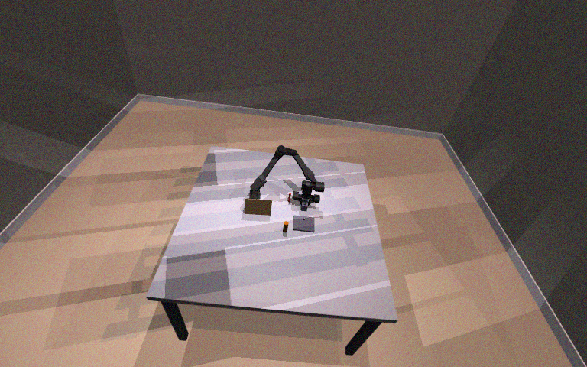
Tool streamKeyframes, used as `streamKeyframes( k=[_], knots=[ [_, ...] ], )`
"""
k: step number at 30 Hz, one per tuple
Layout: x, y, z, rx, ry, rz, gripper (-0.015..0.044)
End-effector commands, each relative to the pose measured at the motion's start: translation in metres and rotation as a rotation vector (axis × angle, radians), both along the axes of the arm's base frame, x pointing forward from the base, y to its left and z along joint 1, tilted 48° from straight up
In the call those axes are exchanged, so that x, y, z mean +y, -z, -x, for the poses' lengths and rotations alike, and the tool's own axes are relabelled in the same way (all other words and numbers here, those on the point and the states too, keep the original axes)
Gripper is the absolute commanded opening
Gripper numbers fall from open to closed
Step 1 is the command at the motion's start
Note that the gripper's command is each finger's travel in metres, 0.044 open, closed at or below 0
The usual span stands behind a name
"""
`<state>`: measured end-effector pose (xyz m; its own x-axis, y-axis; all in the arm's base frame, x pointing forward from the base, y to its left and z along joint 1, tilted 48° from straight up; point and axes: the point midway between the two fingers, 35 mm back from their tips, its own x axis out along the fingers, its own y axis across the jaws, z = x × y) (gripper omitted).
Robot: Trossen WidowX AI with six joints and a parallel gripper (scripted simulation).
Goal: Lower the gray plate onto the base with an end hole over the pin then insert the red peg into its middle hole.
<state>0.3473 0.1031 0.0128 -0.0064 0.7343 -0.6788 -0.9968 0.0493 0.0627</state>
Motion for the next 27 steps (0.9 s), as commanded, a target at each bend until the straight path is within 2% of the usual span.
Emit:
streamKeyframes(
  k=[1, 27],
  knots=[
    [0.000, 0.000, 0.000, 0.006, 0.004, -0.005, 0.0000],
    [-0.057, -0.051, -0.002, 0.007, 0.006, 0.009, 0.0000]
  ],
)
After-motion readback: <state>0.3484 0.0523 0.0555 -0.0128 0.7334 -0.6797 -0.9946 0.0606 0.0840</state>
